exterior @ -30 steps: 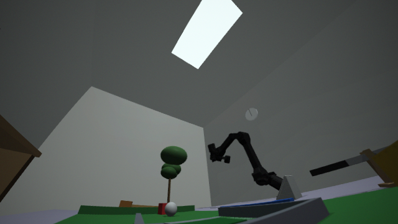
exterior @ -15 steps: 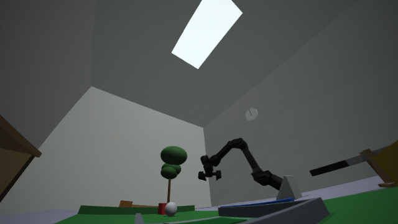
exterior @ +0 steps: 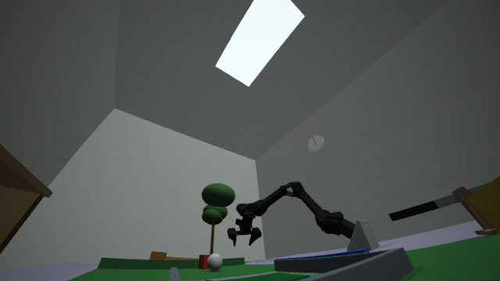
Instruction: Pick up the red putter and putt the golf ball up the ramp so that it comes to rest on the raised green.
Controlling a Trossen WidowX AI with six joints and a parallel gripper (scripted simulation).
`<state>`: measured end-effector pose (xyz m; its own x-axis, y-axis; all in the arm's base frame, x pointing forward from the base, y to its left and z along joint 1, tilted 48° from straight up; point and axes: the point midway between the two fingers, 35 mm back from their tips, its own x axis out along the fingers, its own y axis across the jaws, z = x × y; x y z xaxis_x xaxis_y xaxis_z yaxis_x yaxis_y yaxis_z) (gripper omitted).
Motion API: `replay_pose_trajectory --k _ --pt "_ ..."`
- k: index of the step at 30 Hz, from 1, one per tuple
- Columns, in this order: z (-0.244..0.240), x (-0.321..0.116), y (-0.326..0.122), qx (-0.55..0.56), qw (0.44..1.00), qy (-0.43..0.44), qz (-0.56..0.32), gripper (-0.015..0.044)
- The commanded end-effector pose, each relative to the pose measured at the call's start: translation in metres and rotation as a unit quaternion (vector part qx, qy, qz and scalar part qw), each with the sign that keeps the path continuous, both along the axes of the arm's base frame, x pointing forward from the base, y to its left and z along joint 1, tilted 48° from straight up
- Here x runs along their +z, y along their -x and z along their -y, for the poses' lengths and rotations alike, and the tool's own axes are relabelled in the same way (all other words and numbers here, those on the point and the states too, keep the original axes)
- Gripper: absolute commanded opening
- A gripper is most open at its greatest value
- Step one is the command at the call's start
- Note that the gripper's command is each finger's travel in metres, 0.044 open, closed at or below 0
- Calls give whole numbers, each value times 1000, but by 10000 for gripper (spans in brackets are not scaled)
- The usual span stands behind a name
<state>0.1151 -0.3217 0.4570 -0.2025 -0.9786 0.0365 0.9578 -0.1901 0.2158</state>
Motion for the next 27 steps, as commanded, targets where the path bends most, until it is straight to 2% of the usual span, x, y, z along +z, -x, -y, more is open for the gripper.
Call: replay_pose_trajectory --k 1,7,10,17,27 --pt "-8 -3 -43 70 996 -12 -50 440" --pt "-20 -52 -131 187 967 -69 -156 440" --pt "-39 -57 -161 232 954 -60 -182 440" --pt "-79 -120 -235 333 886 -105 -304 440" --pt "-193 -236 -315 479 699 -138 -512 440"
